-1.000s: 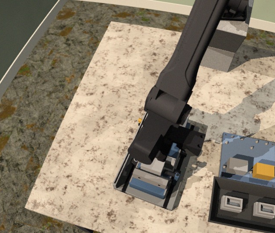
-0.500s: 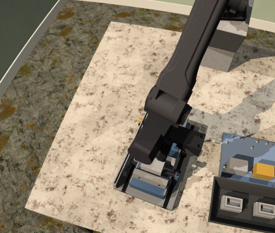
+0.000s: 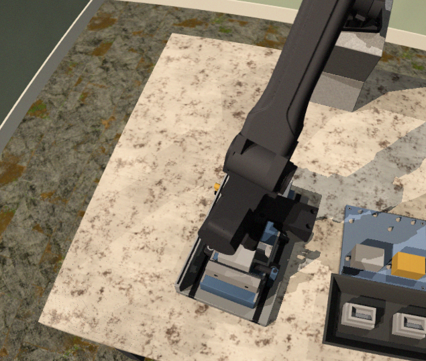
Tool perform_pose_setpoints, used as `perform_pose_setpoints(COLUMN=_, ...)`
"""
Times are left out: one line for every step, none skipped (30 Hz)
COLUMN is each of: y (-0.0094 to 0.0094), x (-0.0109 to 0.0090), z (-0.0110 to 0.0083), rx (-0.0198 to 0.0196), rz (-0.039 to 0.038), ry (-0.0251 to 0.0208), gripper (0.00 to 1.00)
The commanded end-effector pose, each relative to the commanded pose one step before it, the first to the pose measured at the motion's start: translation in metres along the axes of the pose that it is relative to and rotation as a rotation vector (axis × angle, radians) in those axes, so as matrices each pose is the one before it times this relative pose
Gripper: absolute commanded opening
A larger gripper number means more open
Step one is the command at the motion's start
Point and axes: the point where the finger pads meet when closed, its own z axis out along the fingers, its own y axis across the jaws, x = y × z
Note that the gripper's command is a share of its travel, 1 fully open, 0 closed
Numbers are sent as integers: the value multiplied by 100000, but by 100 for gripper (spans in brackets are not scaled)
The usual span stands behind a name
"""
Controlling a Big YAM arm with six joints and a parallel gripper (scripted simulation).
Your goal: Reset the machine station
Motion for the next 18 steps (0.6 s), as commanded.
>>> perform_pose_setpoints(y=-1116, x=128, z=62, rx=1004, rz=1086, ry=432, gripper=0)
perform_pose_setpoints(y=-40, x=-2, z=14, rx=135, rz=-20, ry=12, gripper=0)
perform_pose_setpoints(y=-51, x=-3, z=8, rx=176, rz=-27, ry=16, gripper=0)
perform_pose_setpoints(y=-61, x=-3, z=6, rx=207, rz=-32, ry=19, gripper=0)
perform_pose_setpoints(y=-65, x=-4, z=10, rx=224, rz=-37, ry=20, gripper=0)
perform_pose_setpoints(y=-60, x=-4, z=22, rx=201, rz=-37, ry=17, gripper=0)
perform_pose_setpoints(y=-45, x=-6, z=39, rx=143, rz=-33, ry=9, gripper=0)
perform_pose_setpoints(y=0, x=0, z=0, rx=0, rz=0, ry=0, gripper=0)
perform_pose_setpoints(y=0, x=0, z=0, rx=0, rz=0, ry=0, gripper=0)
perform_pose_setpoints(y=-47, x=-8, z=33, rx=144, rz=-35, ry=8, gripper=0)
perform_pose_setpoints(y=-23, x=-9, z=65, rx=58, rz=-28, ry=-3, gripper=0)
perform_pose_setpoints(y=-22, x=-10, z=64, rx=51, rz=-30, ry=-5, gripper=0)
perform_pose_setpoints(y=-25, x=-11, z=61, rx=53, rz=-32, ry=-6, gripper=0)
perform_pose_setpoints(y=-28, x=-12, z=59, rx=55, rz=-34, ry=-6, gripper=0)
perform_pose_setpoints(y=-27, x=-14, z=58, rx=51, rz=-35, ry=-7, gripper=0)
perform_pose_setpoints(y=-22, x=-15, z=58, rx=43, rz=-36, ry=-9, gripper=0)
perform_pose_setpoints(y=-19, x=-17, z=58, rx=35, rz=-37, ry=-12, gripper=0)
perform_pose_setpoints(y=-16, x=-19, z=58, rx=29, rz=-38, ry=-14, gripper=0)
